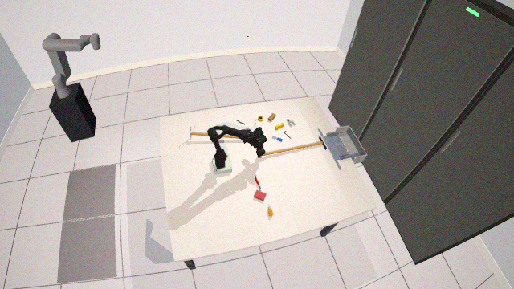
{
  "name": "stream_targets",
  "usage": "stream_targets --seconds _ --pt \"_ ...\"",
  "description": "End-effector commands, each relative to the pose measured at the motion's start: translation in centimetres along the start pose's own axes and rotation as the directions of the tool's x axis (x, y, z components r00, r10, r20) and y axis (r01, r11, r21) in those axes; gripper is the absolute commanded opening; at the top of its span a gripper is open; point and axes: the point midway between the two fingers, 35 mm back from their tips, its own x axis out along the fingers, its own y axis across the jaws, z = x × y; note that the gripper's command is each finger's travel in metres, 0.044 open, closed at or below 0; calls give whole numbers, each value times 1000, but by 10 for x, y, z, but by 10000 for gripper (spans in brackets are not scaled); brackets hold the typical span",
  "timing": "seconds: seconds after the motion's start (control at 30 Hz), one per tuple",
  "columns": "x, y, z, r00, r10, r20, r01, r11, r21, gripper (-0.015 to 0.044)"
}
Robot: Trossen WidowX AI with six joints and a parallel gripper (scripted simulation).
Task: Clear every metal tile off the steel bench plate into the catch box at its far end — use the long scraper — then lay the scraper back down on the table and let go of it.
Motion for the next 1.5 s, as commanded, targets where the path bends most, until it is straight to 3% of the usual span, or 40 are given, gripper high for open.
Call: stream_targets --seconds 0.0,1.47 --pt "-1 -3 0 1000 -4 9 3 1000 3 0" --pt "4 -43 4 1000 -21 12 21 1000 18 0"
